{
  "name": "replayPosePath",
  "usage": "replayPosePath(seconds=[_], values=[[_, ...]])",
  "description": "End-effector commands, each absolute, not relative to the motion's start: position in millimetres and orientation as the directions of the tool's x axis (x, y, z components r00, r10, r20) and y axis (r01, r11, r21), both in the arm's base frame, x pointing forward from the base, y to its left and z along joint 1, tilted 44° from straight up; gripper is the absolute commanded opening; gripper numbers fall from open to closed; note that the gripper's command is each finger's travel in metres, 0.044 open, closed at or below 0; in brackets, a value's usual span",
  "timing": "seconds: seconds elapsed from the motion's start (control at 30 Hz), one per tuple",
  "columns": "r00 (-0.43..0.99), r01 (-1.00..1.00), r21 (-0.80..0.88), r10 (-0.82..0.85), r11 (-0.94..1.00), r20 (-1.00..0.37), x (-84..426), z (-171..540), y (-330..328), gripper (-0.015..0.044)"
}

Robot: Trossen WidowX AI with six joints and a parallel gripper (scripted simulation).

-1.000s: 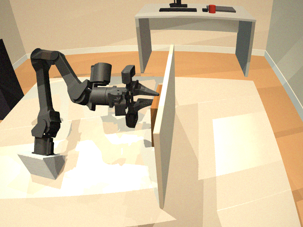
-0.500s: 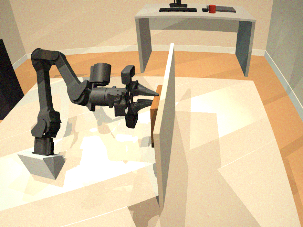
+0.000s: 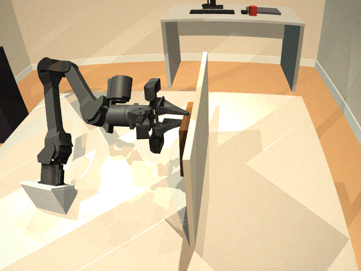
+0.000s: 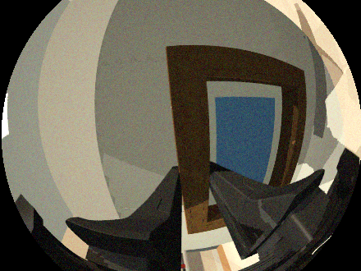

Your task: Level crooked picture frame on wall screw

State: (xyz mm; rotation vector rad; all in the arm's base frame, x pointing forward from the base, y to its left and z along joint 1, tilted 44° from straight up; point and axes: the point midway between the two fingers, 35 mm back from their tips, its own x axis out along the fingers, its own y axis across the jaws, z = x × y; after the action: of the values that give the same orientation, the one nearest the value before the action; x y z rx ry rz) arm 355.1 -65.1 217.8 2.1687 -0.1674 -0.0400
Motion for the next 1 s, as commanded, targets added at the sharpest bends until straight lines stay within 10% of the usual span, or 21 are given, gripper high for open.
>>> replayPosePath(seconds=[0.0, 0.97], values=[[0.989, -0.116, 0.824, -0.143, -0.555, 0.044, 354.8, 219.7, -67.4, 0.0], [0.991, -0.102, 0.822, -0.129, -0.56, 0.035, 355.8, 214.0, -62.0, 0.0]])
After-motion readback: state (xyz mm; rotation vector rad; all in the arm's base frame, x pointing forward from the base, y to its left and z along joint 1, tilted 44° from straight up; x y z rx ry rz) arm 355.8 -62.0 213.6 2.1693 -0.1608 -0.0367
